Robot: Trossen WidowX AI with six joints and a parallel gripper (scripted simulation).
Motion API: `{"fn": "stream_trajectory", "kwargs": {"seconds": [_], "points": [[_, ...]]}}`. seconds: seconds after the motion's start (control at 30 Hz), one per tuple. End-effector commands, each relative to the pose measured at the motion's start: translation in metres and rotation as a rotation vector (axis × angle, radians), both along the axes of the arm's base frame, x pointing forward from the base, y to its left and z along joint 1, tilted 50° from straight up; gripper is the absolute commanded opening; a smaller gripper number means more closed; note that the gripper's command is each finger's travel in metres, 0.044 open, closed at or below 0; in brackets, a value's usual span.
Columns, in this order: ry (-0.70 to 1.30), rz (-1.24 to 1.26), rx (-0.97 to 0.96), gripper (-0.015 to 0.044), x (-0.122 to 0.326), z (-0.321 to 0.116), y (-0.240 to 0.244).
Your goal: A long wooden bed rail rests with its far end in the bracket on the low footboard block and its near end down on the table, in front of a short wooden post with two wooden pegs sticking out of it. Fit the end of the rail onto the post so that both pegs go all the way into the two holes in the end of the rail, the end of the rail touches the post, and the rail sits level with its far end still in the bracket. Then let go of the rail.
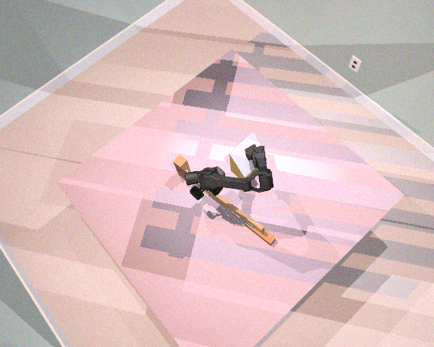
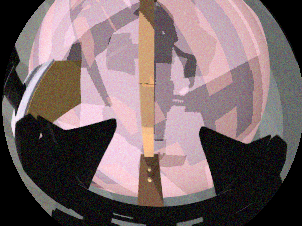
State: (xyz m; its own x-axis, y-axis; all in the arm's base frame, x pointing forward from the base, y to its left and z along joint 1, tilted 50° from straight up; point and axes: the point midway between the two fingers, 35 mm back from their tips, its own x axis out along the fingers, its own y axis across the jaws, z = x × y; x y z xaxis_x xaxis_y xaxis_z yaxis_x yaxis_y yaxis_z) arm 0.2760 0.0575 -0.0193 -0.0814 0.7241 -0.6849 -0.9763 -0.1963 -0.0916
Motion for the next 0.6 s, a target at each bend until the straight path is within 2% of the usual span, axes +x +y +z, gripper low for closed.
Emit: {"fn": "stream_trajectory", "kwargs": {"seconds": [0.0, 0.57], "points": [[-0.009, 0.119, 0.045, 0.0440, -0.018, -0.009, 0.017], [-0.010, 0.118, 0.043, 0.0440, -0.016, -0.025, 0.028]]}}
